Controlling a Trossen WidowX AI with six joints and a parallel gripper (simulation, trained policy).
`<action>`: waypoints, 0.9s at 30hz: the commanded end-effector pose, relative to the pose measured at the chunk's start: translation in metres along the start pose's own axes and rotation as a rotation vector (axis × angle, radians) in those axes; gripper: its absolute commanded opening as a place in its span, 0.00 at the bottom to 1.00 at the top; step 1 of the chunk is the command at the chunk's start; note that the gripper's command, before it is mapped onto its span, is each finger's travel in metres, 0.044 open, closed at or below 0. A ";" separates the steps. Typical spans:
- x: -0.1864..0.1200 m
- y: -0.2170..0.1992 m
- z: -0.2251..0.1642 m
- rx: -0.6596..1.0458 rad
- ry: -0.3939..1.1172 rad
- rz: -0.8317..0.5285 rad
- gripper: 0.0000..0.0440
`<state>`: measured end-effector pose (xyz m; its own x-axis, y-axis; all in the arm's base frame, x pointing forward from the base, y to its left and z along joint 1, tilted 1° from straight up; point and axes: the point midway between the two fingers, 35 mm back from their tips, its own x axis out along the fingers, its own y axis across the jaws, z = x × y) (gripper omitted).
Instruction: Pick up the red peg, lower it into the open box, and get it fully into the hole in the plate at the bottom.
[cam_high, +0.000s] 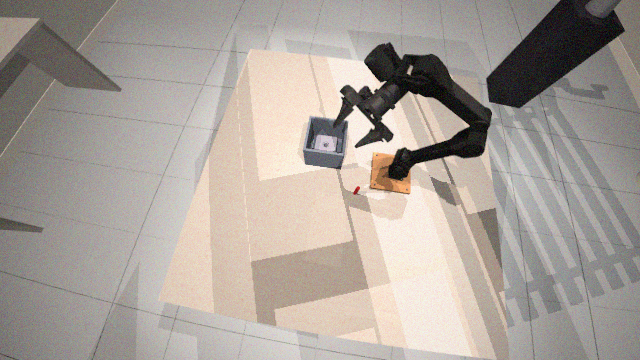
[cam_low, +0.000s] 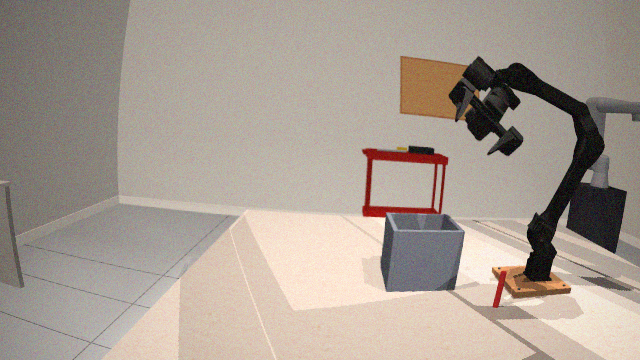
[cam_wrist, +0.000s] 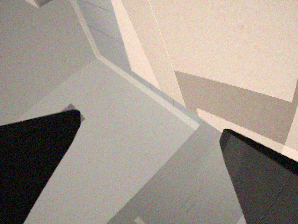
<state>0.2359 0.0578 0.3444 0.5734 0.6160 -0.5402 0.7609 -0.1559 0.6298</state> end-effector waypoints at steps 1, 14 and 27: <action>0.020 -0.017 0.005 0.062 -0.016 -0.107 1.00; 0.065 -0.084 0.010 0.148 -0.103 -0.431 1.00; 0.090 -0.149 0.020 0.131 -0.249 -0.693 1.00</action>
<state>0.1876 0.1191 0.2061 0.0423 0.4640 -0.8848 0.9921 0.0850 0.0921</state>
